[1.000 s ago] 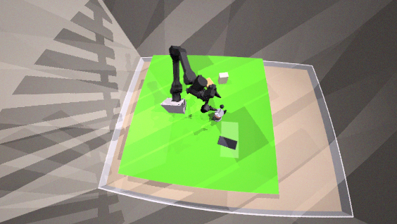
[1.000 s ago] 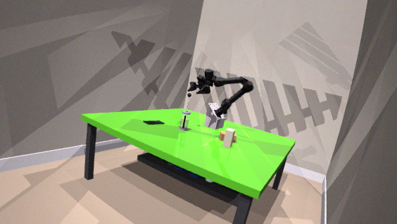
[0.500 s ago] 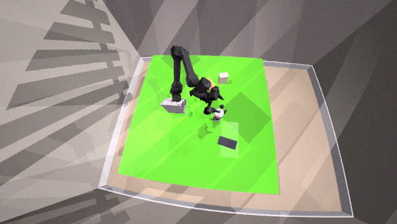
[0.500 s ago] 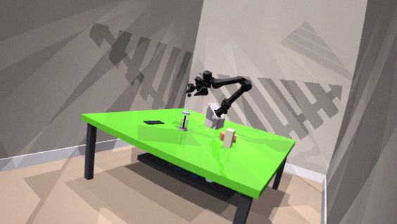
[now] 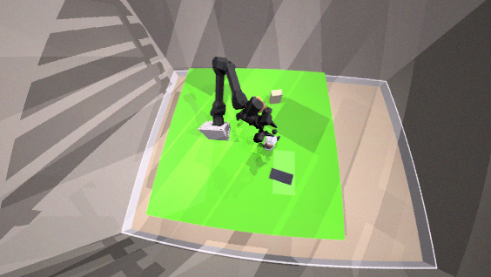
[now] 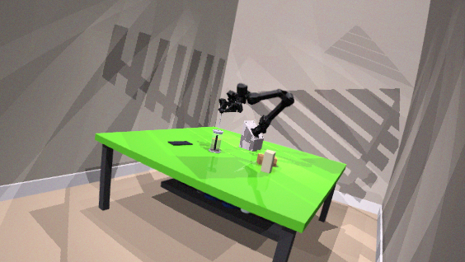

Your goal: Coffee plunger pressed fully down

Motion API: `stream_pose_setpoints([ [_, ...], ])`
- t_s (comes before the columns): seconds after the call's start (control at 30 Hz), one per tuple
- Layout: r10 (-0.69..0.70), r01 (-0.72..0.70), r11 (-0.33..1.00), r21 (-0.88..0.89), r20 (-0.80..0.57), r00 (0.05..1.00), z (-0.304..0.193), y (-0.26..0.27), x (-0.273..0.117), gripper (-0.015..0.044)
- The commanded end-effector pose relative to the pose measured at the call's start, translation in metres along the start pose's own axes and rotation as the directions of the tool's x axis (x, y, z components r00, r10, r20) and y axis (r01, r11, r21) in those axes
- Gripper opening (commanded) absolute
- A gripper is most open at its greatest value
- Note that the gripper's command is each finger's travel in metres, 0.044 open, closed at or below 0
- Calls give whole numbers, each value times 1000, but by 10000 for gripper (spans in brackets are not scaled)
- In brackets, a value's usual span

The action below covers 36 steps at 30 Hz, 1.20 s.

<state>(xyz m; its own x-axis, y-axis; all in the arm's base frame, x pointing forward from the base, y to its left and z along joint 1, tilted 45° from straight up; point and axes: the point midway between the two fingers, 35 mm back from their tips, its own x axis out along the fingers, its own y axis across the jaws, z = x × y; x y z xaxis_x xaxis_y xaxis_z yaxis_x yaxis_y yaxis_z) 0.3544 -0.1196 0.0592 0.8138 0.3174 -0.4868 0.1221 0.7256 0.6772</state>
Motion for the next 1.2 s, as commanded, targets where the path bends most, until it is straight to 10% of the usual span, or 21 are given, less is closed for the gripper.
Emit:
stream_pose_setpoints([
  [0.0,-4,4,1000,5,0,1000,0,-1,1,125],
  [1.17,-7,7,1000,4,-3,1000,-28,-4,25,114],
])
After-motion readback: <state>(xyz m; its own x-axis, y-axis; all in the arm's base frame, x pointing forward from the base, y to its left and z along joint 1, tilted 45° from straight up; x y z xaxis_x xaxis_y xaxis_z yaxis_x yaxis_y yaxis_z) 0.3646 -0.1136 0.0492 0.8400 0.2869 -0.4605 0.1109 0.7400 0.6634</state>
